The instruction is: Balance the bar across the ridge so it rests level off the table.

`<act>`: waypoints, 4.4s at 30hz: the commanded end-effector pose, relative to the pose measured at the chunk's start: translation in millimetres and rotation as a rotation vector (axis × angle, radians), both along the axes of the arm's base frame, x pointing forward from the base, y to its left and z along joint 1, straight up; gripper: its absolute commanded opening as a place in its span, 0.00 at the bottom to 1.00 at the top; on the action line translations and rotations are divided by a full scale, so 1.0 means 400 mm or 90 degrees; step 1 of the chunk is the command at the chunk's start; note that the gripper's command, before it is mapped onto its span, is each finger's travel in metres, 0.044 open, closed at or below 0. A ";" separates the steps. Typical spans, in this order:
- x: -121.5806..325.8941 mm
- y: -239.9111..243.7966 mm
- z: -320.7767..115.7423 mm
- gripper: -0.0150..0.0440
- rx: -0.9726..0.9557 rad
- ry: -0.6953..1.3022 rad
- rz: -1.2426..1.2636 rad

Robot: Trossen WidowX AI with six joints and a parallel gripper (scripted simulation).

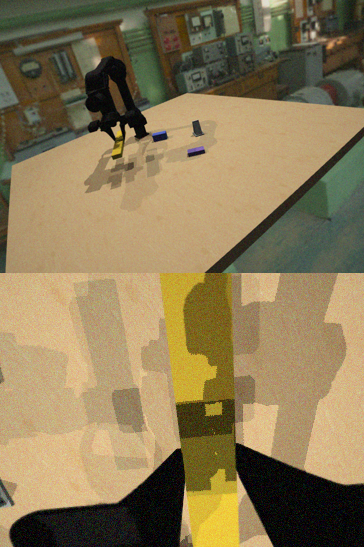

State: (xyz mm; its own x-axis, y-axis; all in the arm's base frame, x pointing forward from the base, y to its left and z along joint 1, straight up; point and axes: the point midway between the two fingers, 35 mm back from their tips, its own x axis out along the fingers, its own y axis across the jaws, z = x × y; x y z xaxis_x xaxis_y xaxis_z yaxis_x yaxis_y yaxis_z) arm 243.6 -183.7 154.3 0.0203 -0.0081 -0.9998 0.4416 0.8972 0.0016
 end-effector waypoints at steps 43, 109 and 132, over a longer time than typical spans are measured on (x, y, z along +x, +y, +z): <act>0.159 0.346 0.030 0.25 0.002 -0.004 0.019; 0.066 0.889 0.015 0.25 0.014 -0.002 0.043; 0.068 0.888 -0.073 0.25 0.014 -0.002 0.043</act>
State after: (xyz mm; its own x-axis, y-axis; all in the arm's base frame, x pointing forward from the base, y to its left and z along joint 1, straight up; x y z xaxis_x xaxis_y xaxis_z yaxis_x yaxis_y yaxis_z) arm 270.7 172.1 129.2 0.0235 0.0180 -0.9996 0.3770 0.9258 0.0255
